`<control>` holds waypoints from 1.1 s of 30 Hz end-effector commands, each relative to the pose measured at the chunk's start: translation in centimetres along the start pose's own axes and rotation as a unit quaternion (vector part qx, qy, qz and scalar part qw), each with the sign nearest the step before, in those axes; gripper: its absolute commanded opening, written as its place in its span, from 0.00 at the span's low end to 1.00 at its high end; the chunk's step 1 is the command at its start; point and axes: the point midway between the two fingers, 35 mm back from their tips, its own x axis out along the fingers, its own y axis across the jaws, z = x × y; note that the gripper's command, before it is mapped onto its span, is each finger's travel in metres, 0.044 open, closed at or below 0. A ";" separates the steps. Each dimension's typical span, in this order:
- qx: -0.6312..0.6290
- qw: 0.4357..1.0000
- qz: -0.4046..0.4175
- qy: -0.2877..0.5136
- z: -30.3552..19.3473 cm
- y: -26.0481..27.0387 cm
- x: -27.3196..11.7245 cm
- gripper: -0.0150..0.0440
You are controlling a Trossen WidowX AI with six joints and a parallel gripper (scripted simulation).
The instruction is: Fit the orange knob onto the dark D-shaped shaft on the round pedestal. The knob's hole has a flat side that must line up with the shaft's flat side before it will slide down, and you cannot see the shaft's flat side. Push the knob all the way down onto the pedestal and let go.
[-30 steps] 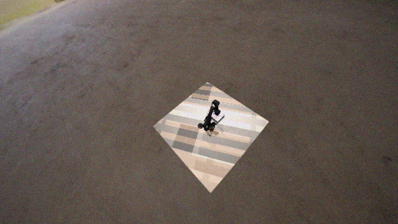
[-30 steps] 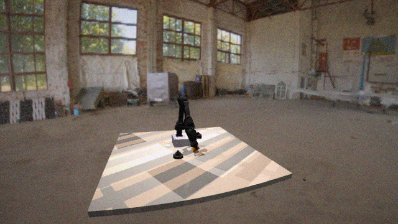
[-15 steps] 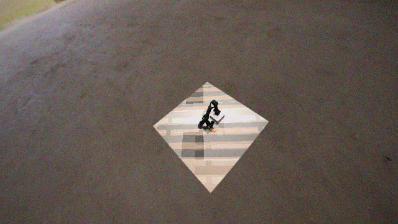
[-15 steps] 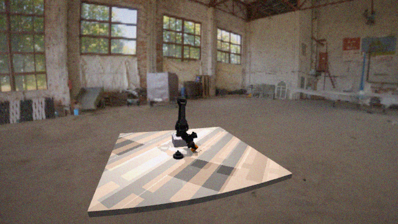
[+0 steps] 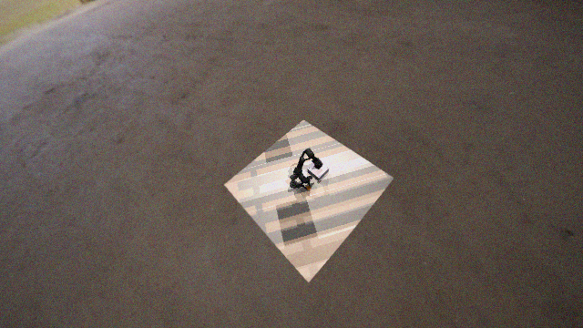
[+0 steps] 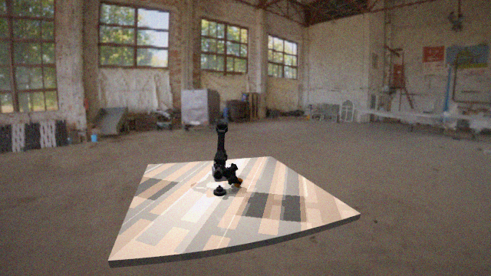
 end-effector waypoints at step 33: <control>0.002 1.000 0.000 -0.005 -0.5 0.1 -0.7 0.69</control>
